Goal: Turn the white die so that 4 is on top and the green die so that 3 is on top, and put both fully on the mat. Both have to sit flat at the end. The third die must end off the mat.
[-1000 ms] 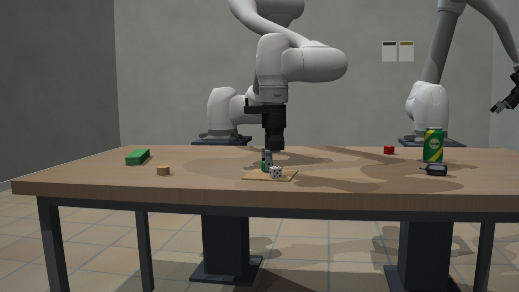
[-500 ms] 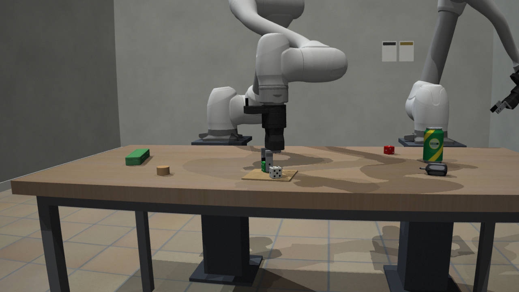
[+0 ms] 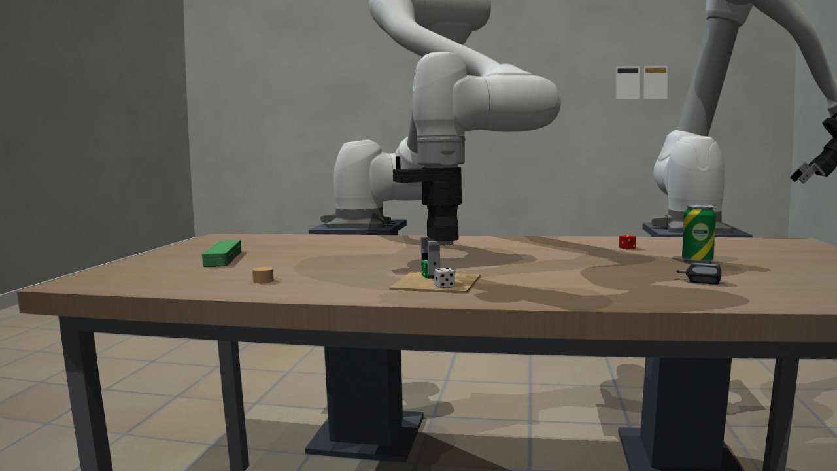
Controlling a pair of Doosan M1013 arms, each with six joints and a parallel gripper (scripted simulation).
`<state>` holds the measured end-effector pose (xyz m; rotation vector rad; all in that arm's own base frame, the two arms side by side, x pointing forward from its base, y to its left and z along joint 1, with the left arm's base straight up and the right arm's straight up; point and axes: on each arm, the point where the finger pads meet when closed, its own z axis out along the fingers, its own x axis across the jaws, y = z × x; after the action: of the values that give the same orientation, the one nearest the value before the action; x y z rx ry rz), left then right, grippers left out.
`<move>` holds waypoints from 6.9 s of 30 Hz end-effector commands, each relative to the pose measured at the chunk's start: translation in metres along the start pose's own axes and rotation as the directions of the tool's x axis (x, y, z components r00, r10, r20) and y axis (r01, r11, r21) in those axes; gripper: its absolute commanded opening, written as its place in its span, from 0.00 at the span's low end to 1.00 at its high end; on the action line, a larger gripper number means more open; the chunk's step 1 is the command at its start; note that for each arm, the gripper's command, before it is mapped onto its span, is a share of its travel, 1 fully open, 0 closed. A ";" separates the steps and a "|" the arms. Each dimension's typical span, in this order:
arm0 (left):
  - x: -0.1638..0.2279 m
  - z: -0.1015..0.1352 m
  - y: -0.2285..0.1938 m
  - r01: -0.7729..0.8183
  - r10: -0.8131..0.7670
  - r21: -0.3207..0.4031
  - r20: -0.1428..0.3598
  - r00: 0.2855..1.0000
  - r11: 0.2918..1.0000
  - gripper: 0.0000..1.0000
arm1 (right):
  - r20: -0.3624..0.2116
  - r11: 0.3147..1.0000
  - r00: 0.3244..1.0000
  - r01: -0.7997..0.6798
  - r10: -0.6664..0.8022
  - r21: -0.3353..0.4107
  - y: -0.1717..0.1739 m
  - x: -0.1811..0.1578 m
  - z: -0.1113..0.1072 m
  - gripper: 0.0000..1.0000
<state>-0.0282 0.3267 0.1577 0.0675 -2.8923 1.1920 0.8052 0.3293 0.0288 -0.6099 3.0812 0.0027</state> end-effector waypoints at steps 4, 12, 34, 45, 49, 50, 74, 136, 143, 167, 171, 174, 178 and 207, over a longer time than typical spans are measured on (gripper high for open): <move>0.004 0.002 -0.003 0.007 -0.007 0.003 -0.007 1.000 1.000 1.00 | -0.001 1.000 1.000 -0.003 0.003 0.002 0.001 0.001 -0.017 0.87; 0.004 0.002 -0.003 0.007 -0.007 0.003 -0.007 1.000 1.000 1.00 | -0.001 1.000 1.000 -0.003 0.003 0.002 0.001 0.001 -0.060 0.87; 0.004 0.002 -0.003 0.007 -0.007 0.003 -0.007 1.000 1.000 1.00 | -0.001 1.000 1.000 -0.003 0.003 0.002 0.001 0.001 -0.085 1.00; 0.004 0.002 -0.003 0.007 -0.007 0.003 -0.007 1.000 1.000 1.00 | -0.001 1.000 1.000 -0.003 0.003 0.002 0.001 0.001 -0.085 1.00; 0.004 0.002 -0.003 0.007 -0.007 0.003 -0.007 1.000 1.000 1.00 | -0.001 1.000 1.000 -0.013 0.013 0.002 0.000 0.001 -0.085 1.00; 0.004 0.002 -0.003 0.007 -0.007 0.003 -0.007 1.000 1.000 1.00 | -0.001 1.000 1.000 -0.023 0.023 0.002 0.000 0.001 -0.085 1.00; 0.004 0.002 -0.003 0.007 -0.007 0.003 -0.007 1.000 1.000 1.00 | 0.000 0.691 0.691 -0.723 0.723 0.002 -0.005 0.018 -0.084 1.00; 0.004 0.002 -0.003 0.007 -0.007 0.003 -0.007 1.000 1.000 1.00 | 0.001 -1.000 -1.000 -0.013 0.013 -0.001 0.000 -0.001 -0.083 1.00; 0.004 0.002 -0.003 0.007 -0.007 0.003 -0.007 1.000 1.000 1.00 | 0.001 -1.000 -1.000 -0.003 0.003 -0.001 0.000 -0.001 -0.083 0.87; 0.004 0.002 -0.003 0.007 -0.007 0.003 -0.007 1.000 1.000 1.00 | 0.001 -1.000 -1.000 -0.003 0.003 -0.001 0.000 -0.001 -0.080 0.87; 0.004 0.002 -0.003 0.007 -0.007 0.003 -0.007 1.000 1.000 1.00 | 0.001 -1.000 -1.000 -0.002 0.002 -0.002 0.000 -0.001 -0.078 0.87; 0.004 0.002 -0.003 0.007 -0.007 0.003 -0.007 1.000 1.000 1.00 | 0.001 -1.000 -1.000 -0.002 0.002 -0.002 0.000 -0.001 -0.076 0.87; 0.004 0.002 -0.003 0.007 -0.007 0.003 -0.007 1.000 1.000 1.00 | 0.001 -1.000 -1.000 -0.002 0.002 -0.002 0.000 -0.001 -0.072 0.87; 0.004 0.002 -0.003 0.007 -0.007 0.003 -0.007 1.000 1.000 1.00 | 0.001 -1.000 -1.000 -0.002 0.002 -0.002 0.000 -0.001 -0.036 0.87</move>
<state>-0.0282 0.3267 0.1577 0.0675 -2.8923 1.1920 0.8065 0.3315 0.0686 3.0812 0.6232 0.0009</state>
